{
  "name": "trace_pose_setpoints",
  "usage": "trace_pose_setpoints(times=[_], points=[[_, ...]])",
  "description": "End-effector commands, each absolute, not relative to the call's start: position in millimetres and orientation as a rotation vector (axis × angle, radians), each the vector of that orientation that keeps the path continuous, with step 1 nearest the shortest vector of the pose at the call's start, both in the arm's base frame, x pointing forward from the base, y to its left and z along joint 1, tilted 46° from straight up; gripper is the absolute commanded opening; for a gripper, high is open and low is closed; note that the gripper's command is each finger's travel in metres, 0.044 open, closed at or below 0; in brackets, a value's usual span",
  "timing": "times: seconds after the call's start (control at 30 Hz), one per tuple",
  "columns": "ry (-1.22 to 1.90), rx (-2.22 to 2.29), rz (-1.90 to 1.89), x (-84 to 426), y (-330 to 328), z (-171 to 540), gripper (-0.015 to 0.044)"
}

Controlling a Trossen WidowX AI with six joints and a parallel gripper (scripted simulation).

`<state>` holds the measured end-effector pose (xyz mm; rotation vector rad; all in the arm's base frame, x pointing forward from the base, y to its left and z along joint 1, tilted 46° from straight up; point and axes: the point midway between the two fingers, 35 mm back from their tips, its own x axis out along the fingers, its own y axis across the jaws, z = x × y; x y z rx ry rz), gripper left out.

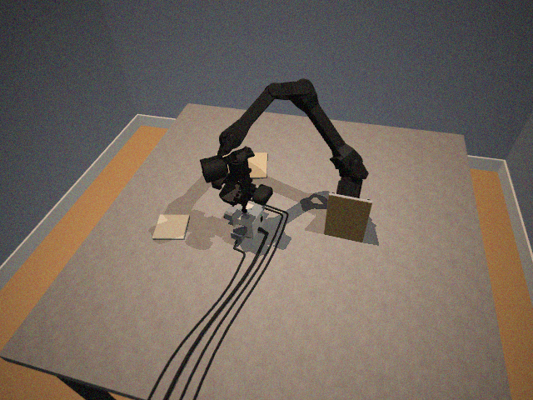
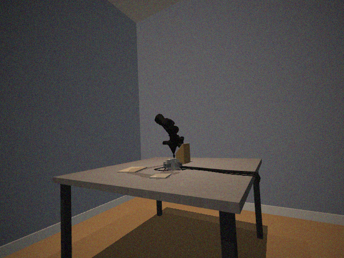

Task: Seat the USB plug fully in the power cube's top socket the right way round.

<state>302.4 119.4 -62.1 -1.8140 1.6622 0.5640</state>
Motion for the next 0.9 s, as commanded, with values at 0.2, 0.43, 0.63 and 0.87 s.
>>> trace_pose_setpoints(times=[0.2, 0.43, 0.63, 0.87], points=[[1.664, -1.826, 0.563, 302.9, 117.4, -62.6, 0.0], [1.665, -1.829, 0.563, 303.0, 116.6, -63.0, 0.0], [1.665, -1.829, 0.563, 303.1, 116.1, -63.5, 0.0], [1.665, -1.829, 0.563, 303.2, 115.5, -64.1, 0.0]])
